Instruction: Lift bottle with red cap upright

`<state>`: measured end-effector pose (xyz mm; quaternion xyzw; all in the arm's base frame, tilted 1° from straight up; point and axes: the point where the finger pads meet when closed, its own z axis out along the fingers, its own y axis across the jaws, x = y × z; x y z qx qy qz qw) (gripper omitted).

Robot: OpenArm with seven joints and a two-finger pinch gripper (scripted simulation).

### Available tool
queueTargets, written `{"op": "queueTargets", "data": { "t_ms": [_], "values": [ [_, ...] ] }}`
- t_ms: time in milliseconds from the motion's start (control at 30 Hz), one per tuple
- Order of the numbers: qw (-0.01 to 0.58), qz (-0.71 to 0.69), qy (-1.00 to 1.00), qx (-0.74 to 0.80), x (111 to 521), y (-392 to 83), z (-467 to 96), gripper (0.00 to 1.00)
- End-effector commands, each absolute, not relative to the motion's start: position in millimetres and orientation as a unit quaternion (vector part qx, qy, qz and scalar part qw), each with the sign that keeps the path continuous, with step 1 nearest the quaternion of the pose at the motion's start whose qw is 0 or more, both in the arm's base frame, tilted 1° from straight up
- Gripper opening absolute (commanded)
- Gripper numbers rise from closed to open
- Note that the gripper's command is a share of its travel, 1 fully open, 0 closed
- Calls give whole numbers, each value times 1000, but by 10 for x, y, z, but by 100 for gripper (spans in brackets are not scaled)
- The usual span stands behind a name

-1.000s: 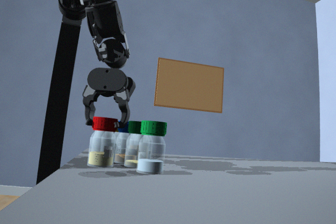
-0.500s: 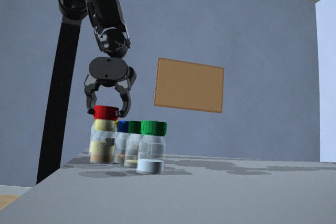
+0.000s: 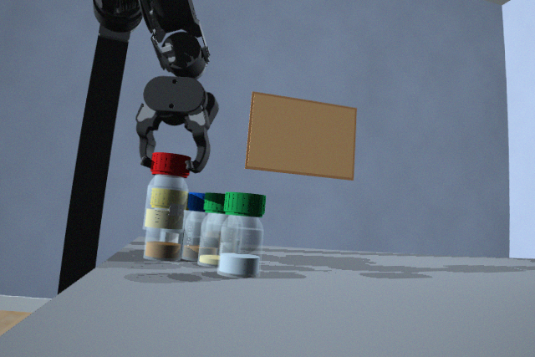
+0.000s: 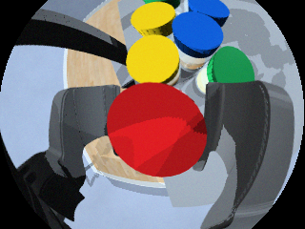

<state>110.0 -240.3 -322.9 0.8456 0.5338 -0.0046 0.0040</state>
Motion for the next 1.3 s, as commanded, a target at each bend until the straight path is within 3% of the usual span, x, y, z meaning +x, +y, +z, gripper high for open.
{"op": "queueTargets", "data": {
  "t_ms": [0,1267],
  "values": [
    [2,-8,533,846,1101,-2402,-3187,0],
    [2,-7,534,846,1096,-2400,-3089,0]
  ]
}}
